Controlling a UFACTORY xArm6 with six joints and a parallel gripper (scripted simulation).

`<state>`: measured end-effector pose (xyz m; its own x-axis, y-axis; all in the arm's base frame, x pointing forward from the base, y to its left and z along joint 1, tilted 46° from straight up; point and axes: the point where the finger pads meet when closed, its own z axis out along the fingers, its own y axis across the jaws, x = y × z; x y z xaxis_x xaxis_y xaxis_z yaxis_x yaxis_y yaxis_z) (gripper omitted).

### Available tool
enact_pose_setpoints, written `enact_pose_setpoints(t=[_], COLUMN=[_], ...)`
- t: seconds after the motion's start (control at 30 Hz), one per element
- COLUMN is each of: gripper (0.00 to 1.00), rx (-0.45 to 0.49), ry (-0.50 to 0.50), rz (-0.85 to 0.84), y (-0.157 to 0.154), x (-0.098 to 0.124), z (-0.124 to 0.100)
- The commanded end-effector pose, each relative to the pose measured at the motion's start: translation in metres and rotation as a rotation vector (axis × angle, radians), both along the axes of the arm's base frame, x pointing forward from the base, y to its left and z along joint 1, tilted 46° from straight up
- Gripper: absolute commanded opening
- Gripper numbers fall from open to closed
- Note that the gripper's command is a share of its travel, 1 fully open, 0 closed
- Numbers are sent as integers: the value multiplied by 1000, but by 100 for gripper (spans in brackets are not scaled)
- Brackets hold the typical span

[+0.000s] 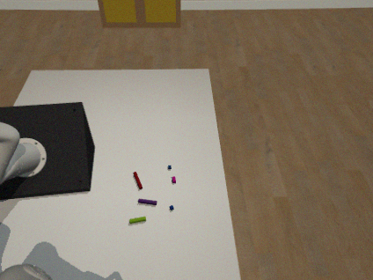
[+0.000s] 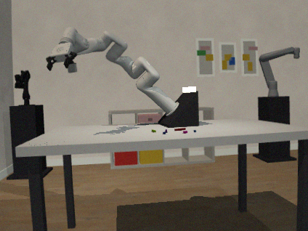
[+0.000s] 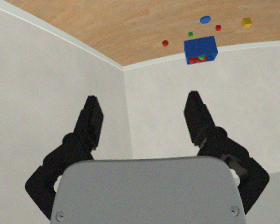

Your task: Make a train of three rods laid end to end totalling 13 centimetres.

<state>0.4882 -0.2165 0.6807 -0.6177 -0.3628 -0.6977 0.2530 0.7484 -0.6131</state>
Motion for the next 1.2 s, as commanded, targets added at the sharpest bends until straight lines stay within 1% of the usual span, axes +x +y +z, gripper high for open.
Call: enact_pose_setpoints(t=[0.0,0.57,0.7,0.8,0.93,1.03,1.1,1.17], gripper=[100,100,100,100,100,100,100,100], rx=[-2,-2,-12,-42,-121,-168,-168,-228], ry=[-4,-4,14,65,195,270,270,366], rz=[1,1,10,35,104,148,148,207], y=[1,1,2,5,14,21,21,30], x=[-1,-1,2,11,30,41,41,54], z=[2,2,-2,-15,-49,-70,-70,-96])
